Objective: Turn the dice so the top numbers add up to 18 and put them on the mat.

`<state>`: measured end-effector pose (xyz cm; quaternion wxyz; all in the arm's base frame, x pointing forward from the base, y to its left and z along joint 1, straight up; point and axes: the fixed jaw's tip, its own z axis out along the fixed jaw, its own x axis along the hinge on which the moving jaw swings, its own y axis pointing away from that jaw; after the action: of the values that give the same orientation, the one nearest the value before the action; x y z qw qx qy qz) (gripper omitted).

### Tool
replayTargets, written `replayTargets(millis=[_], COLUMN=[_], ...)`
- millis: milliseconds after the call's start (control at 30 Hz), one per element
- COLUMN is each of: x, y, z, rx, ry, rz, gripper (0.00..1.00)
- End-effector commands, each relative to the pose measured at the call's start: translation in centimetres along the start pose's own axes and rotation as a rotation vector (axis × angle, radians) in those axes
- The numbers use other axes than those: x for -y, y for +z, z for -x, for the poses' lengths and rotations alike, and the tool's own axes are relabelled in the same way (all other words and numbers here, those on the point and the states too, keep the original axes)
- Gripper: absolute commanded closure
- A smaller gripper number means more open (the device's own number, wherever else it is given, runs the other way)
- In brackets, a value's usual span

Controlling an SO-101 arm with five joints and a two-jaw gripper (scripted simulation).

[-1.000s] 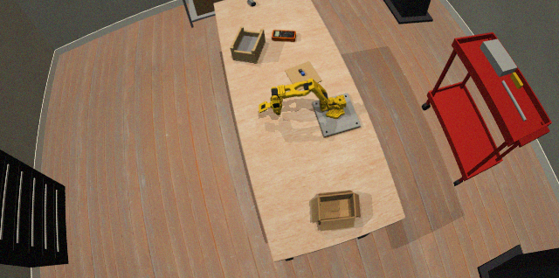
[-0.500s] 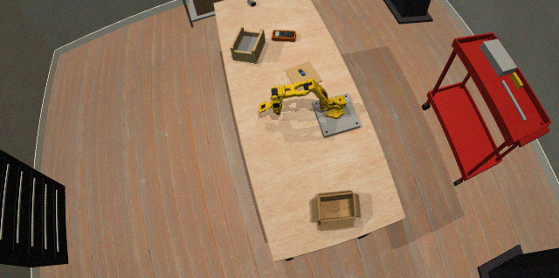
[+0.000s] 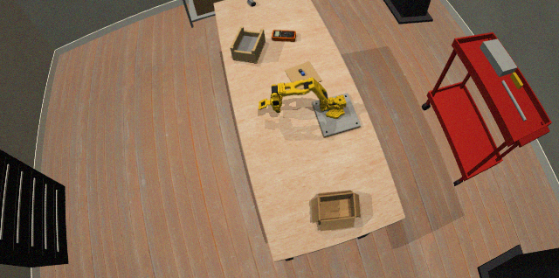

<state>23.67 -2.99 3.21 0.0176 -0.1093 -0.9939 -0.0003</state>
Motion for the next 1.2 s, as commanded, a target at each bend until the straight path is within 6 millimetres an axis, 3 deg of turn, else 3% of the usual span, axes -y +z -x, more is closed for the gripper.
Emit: replayTargets(millis=[0, 100, 167, 300, 500, 667, 733, 967, 1167], x=[2.2, 4.6, 4.6, 8.4, 14.2, 17.6, 17.6, 19.9, 20.4], y=[-0.2, -0.2, -0.2, 0.0, 0.2, 0.5, 0.5, 0.7, 0.8], z=[-0.1, -0.4, -0.4, -1.5, -4.7, -8.1, -8.1, -11.7, -12.6], rx=[0.008, 0.007, 0.007, 0.007, 0.005, 0.004, 0.004, 0.003, 0.003], ry=[0.097, 0.201, 0.201, 0.372, 0.662, 0.881, 0.881, 1.077, 1.126], rz=[0.004, 0.008, 0.008, 0.013, 0.022, 0.029, 0.029, 0.035, 0.037], gripper=[1.0, 1.0, 1.0, 1.0, 1.0, 1.0, 1.0, 1.0, 1.0])
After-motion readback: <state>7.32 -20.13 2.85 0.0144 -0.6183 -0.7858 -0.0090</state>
